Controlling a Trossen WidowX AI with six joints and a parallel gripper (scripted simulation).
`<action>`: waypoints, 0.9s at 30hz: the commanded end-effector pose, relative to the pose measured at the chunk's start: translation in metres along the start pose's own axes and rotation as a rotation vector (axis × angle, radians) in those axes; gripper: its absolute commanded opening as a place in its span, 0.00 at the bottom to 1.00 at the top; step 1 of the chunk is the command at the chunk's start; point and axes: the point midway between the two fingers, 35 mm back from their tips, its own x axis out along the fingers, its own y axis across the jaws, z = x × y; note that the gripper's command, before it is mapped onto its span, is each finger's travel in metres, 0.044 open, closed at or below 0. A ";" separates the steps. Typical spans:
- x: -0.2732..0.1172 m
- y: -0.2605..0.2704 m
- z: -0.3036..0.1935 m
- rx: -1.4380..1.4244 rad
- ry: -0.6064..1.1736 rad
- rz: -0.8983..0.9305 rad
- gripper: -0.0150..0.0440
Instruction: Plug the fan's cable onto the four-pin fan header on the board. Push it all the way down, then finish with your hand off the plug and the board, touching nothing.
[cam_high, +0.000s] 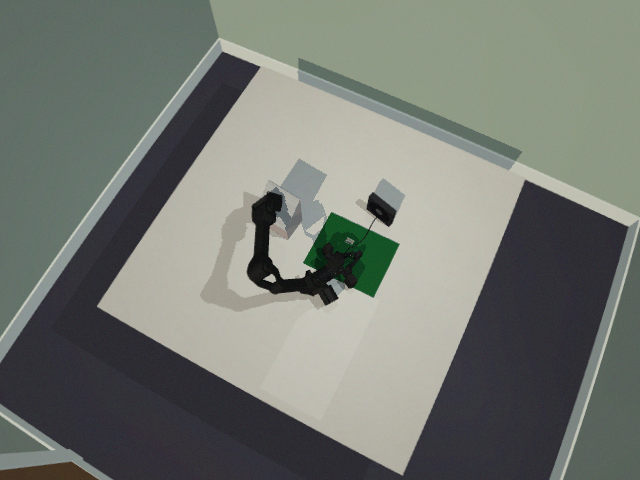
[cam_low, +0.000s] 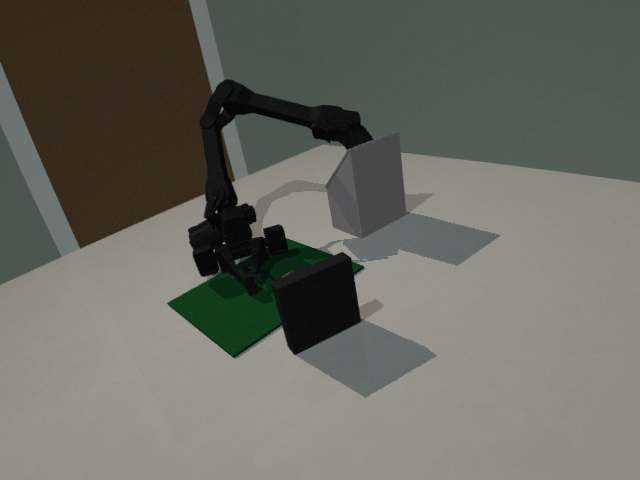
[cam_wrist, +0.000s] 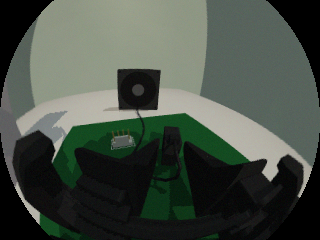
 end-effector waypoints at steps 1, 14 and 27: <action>0.000 0.000 0.000 0.000 0.000 0.000 0.49; 0.000 0.000 0.000 0.000 0.000 0.000 0.49; -0.035 -0.004 0.012 -0.001 0.002 0.000 0.49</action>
